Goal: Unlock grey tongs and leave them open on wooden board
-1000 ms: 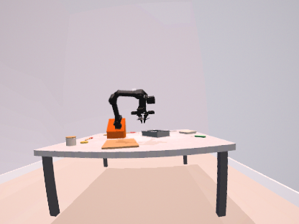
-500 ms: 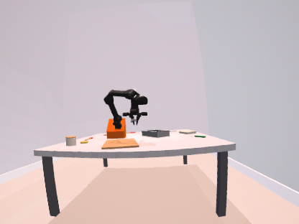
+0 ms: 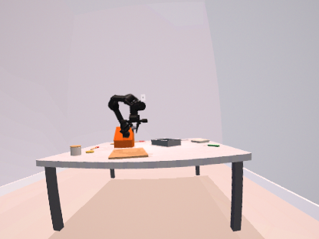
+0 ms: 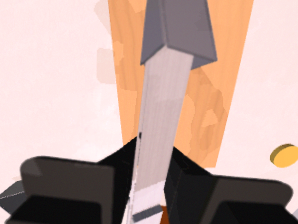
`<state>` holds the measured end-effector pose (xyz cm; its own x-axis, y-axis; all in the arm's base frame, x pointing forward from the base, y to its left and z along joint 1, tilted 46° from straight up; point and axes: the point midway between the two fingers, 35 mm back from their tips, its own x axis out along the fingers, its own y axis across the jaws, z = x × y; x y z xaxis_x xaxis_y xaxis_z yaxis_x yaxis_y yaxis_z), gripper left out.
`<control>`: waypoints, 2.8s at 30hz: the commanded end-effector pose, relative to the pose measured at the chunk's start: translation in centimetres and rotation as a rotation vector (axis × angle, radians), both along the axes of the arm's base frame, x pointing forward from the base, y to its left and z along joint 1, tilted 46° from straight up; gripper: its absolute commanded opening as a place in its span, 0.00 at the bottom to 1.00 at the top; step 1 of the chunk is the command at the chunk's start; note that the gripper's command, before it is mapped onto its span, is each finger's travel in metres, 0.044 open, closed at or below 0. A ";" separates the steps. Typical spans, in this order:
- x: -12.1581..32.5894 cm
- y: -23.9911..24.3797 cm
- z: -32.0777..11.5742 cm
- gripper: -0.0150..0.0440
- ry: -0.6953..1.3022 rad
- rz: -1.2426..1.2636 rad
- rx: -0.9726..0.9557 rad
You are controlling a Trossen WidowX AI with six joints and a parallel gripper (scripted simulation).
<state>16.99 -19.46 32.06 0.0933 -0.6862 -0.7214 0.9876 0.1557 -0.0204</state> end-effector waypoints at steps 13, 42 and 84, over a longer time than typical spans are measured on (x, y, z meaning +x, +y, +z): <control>-5.0 -0.7 2.7 0.00 0.098 0.107 -0.080; -2.3 -1.4 3.5 0.00 0.020 0.262 -0.438; -4.0 2.3 3.7 0.00 -0.123 0.259 -1.121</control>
